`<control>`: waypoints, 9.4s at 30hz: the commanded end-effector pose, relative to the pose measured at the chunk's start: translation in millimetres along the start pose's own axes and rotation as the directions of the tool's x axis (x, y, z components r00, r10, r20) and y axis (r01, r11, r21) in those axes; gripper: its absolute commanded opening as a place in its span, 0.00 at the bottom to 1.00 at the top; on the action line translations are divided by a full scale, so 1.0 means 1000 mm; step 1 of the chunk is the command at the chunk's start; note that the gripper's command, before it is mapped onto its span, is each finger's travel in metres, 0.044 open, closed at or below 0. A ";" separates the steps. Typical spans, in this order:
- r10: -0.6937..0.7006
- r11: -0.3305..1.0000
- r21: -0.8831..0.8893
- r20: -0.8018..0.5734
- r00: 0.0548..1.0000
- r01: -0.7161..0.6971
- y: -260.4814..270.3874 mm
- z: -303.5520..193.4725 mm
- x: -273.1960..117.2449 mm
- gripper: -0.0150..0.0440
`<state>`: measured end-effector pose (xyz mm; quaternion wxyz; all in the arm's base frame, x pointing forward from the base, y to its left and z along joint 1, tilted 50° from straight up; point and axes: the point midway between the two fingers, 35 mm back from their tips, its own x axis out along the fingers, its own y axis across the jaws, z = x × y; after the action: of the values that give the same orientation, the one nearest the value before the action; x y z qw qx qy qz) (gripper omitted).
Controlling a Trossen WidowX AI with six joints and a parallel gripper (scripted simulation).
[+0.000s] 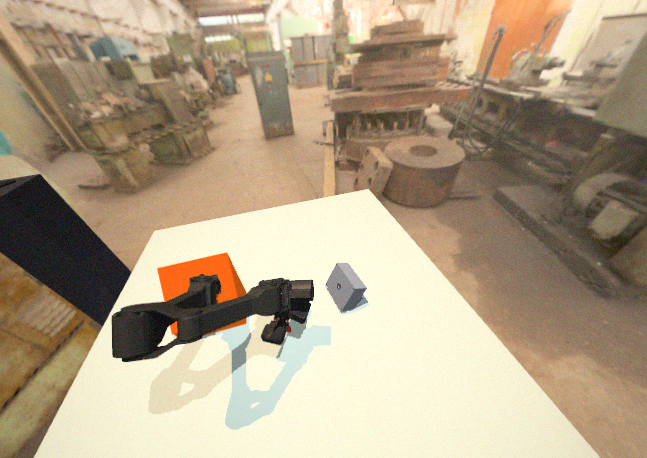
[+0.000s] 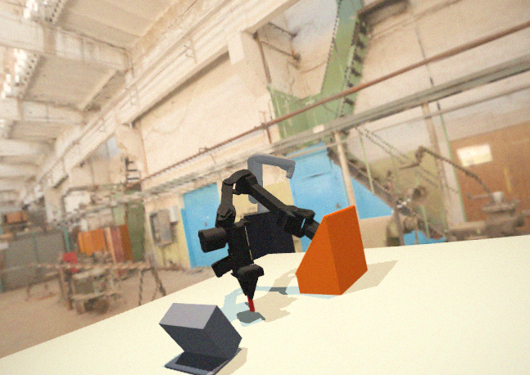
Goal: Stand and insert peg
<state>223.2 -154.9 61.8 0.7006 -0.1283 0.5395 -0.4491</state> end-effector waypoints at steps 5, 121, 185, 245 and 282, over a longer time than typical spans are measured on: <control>0.001 1.000 0.003 -0.001 1.000 -0.001 0.000 0.000 0.000 0.28; 0.457 0.851 0.177 0.216 0.863 -0.495 0.071 0.006 -0.050 0.25; 0.575 0.681 0.079 0.559 0.597 -0.729 0.076 0.030 -0.066 0.25; 0.558 0.653 0.038 0.651 0.515 -0.756 0.094 0.064 -0.055 0.25; 0.546 0.638 0.033 0.685 0.482 -0.769 0.107 0.080 -0.041 0.25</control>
<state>340.5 -85.9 50.3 0.9640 0.0765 0.1999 -0.1575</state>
